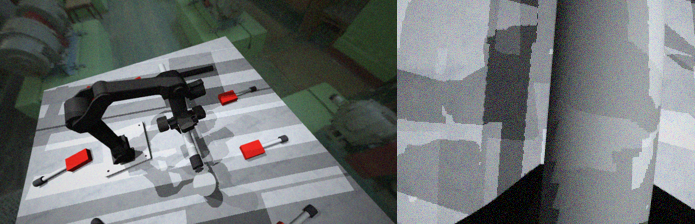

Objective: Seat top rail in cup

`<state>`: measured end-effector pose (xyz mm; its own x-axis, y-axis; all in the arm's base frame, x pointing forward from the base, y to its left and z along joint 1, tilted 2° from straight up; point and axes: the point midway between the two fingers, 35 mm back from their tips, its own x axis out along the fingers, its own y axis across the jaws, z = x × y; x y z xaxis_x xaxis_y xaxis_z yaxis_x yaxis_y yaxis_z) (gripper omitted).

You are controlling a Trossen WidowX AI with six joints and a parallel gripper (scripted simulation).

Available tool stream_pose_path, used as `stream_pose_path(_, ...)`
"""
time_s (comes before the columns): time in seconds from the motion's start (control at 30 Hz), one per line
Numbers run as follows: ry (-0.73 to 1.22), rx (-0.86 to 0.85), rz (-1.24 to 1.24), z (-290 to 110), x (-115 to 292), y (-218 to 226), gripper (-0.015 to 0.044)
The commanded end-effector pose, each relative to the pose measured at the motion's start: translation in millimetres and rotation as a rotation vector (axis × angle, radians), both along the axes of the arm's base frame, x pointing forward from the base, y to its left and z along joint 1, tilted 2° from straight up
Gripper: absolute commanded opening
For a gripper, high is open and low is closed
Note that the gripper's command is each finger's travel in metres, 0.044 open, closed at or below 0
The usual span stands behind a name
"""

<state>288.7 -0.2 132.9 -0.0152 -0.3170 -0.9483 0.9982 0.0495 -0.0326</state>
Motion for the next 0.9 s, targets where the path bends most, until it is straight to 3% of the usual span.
stream_pose_path(0.0, -0.009, -0.010, 0.000, 3.0, 0.5, -5.7, 0.0000)
stream_pose_path(0.87, -0.009, -0.011, 0.000, 5.8, 1.6, -22.5, 0.0000)
